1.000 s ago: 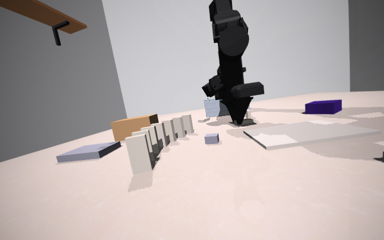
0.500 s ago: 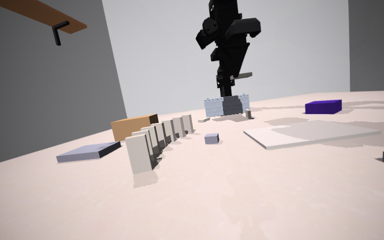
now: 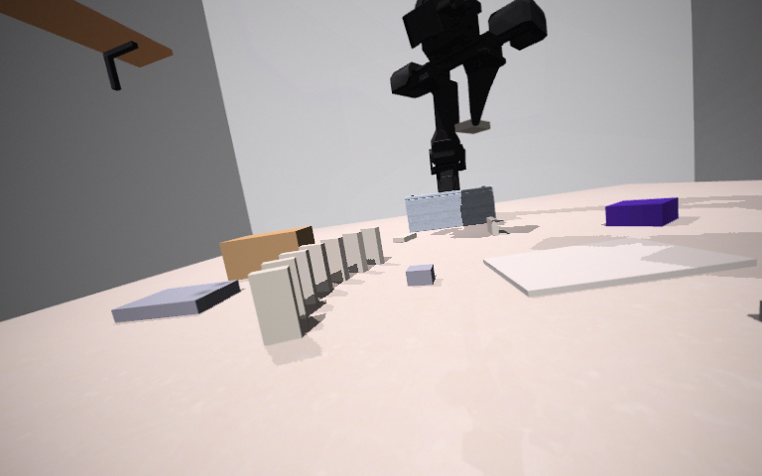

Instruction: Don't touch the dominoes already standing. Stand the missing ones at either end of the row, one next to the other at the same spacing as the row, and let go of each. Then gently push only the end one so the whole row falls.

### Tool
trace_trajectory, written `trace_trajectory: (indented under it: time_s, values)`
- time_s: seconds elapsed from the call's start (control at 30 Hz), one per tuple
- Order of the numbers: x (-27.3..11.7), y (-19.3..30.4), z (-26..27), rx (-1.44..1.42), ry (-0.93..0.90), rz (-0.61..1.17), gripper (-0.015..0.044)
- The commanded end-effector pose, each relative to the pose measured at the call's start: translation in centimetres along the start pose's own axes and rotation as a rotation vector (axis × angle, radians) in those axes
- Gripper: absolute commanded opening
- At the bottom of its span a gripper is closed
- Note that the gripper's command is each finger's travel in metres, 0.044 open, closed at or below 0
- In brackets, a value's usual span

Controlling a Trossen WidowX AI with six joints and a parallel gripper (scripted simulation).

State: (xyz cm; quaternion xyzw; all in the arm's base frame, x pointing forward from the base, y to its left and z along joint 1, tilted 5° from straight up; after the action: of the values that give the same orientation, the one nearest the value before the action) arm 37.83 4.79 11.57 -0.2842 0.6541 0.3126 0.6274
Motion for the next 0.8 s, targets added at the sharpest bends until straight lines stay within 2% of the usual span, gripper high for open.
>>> trace_trajectory:
  time_s: [0.0,0.4,0.77]
  values:
    - [-0.3,-0.3,0.9,-0.471,-0.008,-0.002,0.0107]
    - [-0.2,-0.8,2.7,-1.653,-0.007,-0.008,0.0107]
    - [-0.2,-0.8,2.8,-1.718,-0.007,-0.009,0.0107]
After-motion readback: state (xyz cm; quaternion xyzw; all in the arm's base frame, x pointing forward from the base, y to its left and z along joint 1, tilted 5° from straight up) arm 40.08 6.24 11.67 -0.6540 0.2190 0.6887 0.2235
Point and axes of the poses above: the point midway between the two fingers, 35 mm back from their tips, its own x axis out along the fingers, its own z axis across the jaws, y = z × x, the point moved 1 cm from there along -x, back along the fingers, and after that the axes turned 11 degrees about x, right-handed, at the moved point
